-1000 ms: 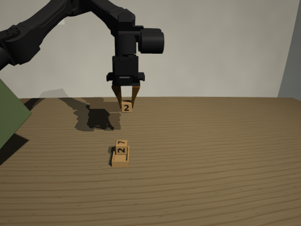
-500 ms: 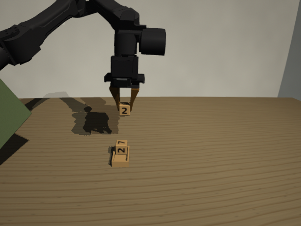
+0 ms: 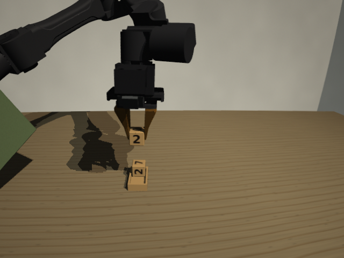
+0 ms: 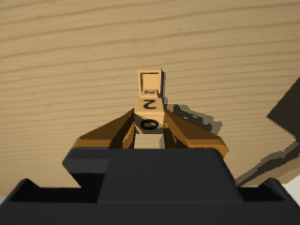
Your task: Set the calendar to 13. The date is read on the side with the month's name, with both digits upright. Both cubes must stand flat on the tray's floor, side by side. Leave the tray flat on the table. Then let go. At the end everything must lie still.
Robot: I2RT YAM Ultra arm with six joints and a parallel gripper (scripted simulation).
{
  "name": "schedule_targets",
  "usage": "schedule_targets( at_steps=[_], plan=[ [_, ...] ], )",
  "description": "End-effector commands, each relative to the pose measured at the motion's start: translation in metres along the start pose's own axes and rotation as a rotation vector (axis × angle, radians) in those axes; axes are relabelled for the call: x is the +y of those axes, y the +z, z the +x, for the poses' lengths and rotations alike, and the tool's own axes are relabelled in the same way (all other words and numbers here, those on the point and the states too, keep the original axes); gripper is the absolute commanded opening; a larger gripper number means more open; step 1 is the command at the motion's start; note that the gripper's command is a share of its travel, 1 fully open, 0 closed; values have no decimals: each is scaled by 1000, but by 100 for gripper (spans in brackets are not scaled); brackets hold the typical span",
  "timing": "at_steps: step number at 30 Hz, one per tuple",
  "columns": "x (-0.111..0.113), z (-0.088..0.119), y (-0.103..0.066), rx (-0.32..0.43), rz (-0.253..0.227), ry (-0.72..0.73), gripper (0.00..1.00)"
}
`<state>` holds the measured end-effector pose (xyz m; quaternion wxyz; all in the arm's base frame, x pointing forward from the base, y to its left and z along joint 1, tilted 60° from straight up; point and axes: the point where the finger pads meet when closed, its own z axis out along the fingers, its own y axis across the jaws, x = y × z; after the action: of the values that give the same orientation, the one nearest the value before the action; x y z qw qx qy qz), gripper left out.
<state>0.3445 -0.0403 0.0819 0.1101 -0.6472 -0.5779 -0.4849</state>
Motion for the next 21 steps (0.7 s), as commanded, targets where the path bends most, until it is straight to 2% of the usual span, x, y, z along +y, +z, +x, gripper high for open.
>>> schedule_targets(
  at_steps=[1, 10, 21],
  plan=[
    [2, -1, -4, -4, -9, -16, 26],
    [2, -1, -2, -4, -9, -16, 26],
    [2, -1, 18, -4, -9, -17, 26]
  ],
)
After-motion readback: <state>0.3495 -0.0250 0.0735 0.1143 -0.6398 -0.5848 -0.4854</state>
